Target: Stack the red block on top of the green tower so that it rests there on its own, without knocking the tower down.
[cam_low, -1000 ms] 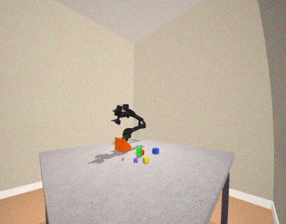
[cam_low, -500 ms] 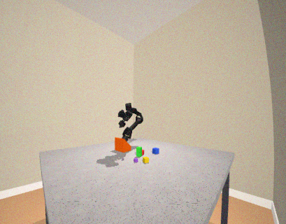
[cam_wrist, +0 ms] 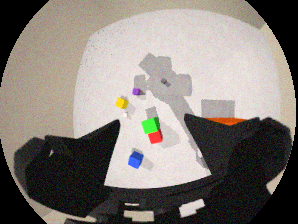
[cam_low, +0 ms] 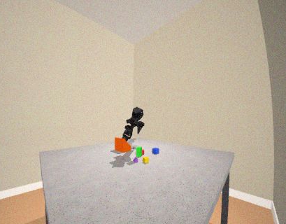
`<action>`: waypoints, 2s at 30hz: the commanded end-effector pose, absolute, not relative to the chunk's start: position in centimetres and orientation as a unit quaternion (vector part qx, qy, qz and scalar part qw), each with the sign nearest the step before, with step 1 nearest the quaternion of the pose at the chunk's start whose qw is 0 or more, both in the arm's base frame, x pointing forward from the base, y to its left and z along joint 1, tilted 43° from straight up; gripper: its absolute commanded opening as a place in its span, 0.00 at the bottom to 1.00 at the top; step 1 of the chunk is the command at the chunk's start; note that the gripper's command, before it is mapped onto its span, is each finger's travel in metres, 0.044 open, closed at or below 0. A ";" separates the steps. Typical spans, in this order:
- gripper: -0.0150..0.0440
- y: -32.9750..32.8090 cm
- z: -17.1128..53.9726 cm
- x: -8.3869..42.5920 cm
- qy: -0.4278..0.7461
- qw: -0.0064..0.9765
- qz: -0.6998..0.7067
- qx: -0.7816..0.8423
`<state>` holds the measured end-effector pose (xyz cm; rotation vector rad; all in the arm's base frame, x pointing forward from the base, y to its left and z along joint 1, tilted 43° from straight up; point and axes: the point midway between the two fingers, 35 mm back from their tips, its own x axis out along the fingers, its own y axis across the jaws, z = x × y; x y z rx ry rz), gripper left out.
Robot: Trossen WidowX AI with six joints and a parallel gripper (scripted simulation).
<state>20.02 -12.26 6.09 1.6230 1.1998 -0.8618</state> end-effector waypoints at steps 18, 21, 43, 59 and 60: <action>1.00 -2.7 5.0 23.2 0.684 0.395 -0.172 0.589; 1.00 -2.3 4.4 23.3 0.683 0.395 -0.172 0.589; 1.00 1.9 0.2 23.4 0.683 0.395 -0.171 0.590; 1.00 3.7 -1.7 23.3 0.684 0.394 -0.171 0.590; 1.00 3.8 -1.8 23.3 0.684 0.394 -0.170 0.590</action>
